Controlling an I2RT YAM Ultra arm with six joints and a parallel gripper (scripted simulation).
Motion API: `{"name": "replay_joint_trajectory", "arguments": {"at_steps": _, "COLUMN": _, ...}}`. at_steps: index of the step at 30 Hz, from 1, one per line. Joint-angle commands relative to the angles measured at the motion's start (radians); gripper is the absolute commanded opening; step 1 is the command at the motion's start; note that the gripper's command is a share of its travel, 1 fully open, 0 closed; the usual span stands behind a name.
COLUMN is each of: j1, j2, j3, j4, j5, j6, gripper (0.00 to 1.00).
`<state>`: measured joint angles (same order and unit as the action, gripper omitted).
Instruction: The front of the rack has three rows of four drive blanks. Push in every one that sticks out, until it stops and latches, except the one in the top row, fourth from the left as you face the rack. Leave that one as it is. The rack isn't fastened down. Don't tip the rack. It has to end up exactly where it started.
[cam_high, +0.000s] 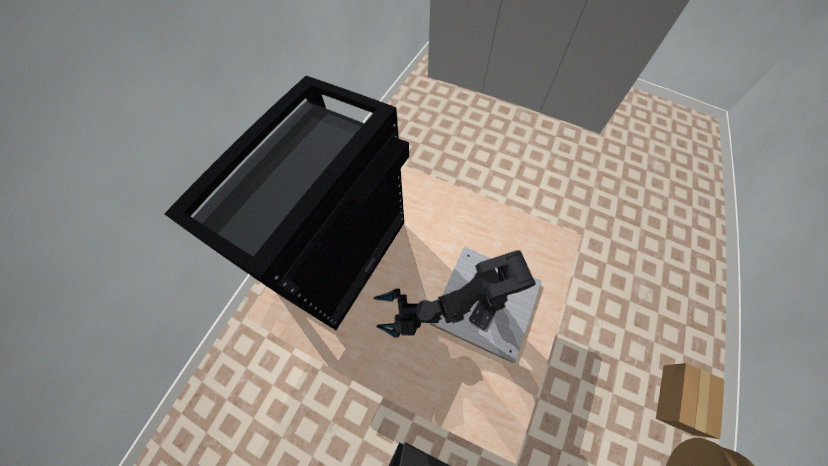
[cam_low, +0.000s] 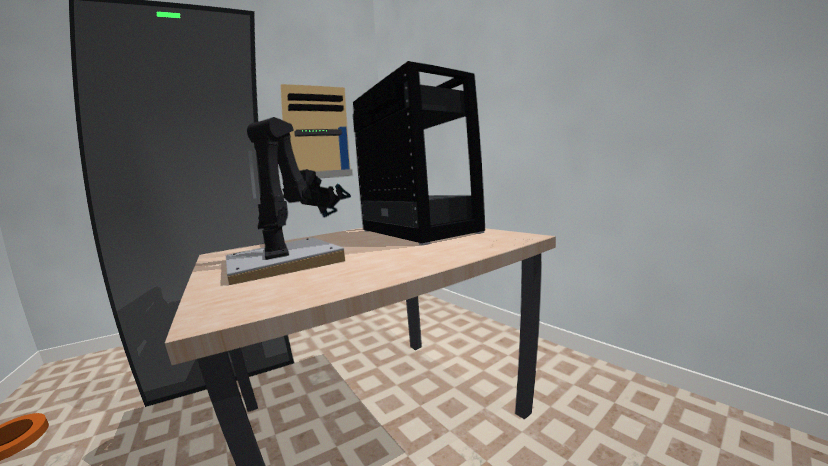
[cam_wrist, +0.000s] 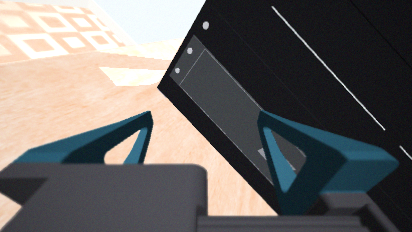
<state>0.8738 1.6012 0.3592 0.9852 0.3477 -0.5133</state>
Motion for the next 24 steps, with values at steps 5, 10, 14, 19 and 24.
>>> {"name": "replay_joint_trajectory", "arguments": {"at_steps": 5, "j1": -0.018, "j2": -0.079, "j3": -0.033, "j4": -0.017, "j5": -0.012, "j6": 0.061, "gripper": 1.00}}
{"name": "replay_joint_trajectory", "arguments": {"at_steps": 10, "j1": -0.029, "j2": -0.150, "j3": -0.050, "j4": -0.040, "j5": -0.019, "j6": 0.121, "gripper": 1.00}}
{"name": "replay_joint_trajectory", "arguments": {"at_steps": 14, "j1": -0.039, "j2": -0.221, "j3": -0.076, "j4": -0.071, "j5": -0.021, "j6": 0.181, "gripper": 1.00}}
{"name": "replay_joint_trajectory", "arguments": {"at_steps": 19, "j1": -0.050, "j2": -0.298, "j3": -0.051, "j4": -0.113, "j5": -0.027, "j6": 0.235, "gripper": 1.00}}
{"name": "replay_joint_trajectory", "arguments": {"at_steps": 24, "j1": -0.066, "j2": -0.416, "j3": -0.087, "j4": -0.176, "j5": -0.027, "j6": 0.333, "gripper": 1.00}}
